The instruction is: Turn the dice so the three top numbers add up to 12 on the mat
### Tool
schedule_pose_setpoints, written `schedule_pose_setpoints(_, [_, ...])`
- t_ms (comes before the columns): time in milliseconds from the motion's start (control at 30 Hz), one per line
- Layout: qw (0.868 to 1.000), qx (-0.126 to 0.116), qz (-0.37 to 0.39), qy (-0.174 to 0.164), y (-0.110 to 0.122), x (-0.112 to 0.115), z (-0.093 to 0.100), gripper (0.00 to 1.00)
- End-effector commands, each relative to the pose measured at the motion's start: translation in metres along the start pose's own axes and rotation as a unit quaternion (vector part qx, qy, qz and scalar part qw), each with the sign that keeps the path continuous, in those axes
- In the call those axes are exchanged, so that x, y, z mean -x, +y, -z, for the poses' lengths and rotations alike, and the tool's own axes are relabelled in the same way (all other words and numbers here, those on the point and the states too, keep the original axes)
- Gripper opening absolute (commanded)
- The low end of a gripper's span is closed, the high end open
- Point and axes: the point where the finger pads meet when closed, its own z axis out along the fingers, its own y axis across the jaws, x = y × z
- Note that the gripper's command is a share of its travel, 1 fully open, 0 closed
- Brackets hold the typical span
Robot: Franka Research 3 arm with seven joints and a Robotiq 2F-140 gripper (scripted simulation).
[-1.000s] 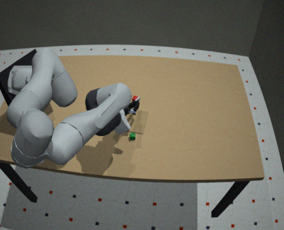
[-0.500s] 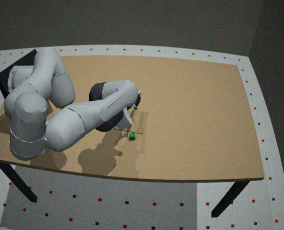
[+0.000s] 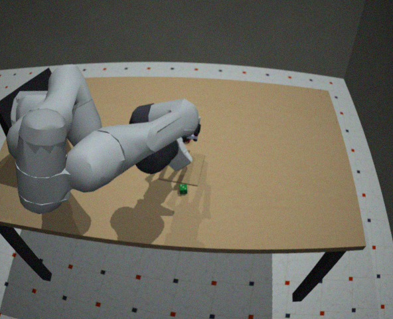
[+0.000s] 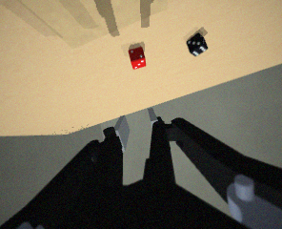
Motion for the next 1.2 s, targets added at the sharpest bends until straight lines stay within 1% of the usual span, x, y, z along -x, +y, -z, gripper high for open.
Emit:
schedule_pose_setpoints(0, [0.999,0.038,-0.023,-0.021,-0.005,0.026,-0.009,0.25])
schedule_pose_setpoints(33, [0.999,0.038,-0.023,-0.021,-0.005,0.026,-0.009,0.25])
schedule_pose_setpoints(100, [0.996,0.078,-0.027,-0.024,-0.002,0.047,-0.017,0.25])
schedule_pose_setpoints(133, [0.995,0.089,-0.028,-0.023,-0.001,0.052,-0.019,0.25])
schedule_pose_setpoints(267, [0.994,0.102,-0.03,-0.021,0.002,0.057,-0.022,0.25])
schedule_pose_setpoints(467, [0.991,0.129,-0.033,-0.014,0.009,0.067,-0.026,0.25])
schedule_pose_setpoints(533, [0.989,0.142,-0.035,-0.01,0.012,0.072,-0.028,0.25])
schedule_pose_setpoints(600, [0.989,0.142,-0.035,-0.01,0.012,0.072,-0.028,0.25])
schedule_pose_setpoints(633, [0.987,0.157,-0.037,-0.003,0.017,0.076,-0.03,0.25])
schedule_pose_setpoints(700, [0.985,0.169,-0.039,0.003,0.021,0.079,-0.031,0.25])
schedule_pose_setpoints(833, [0.982,0.186,-0.041,0.013,0.027,0.083,-0.033,0.25])
schedule_pose_setpoints(867, [0.98,0.194,-0.042,0.019,0.031,0.085,-0.034,0.25])
schedule_pose_setpoints(1100, [0.971,0.23,-0.048,0.051,0.046,0.09,-0.037,0.25])
schedule_pose_setpoints(1167, [0.971,0.23,-0.048,0.051,0.046,0.09,-0.037,0.25])
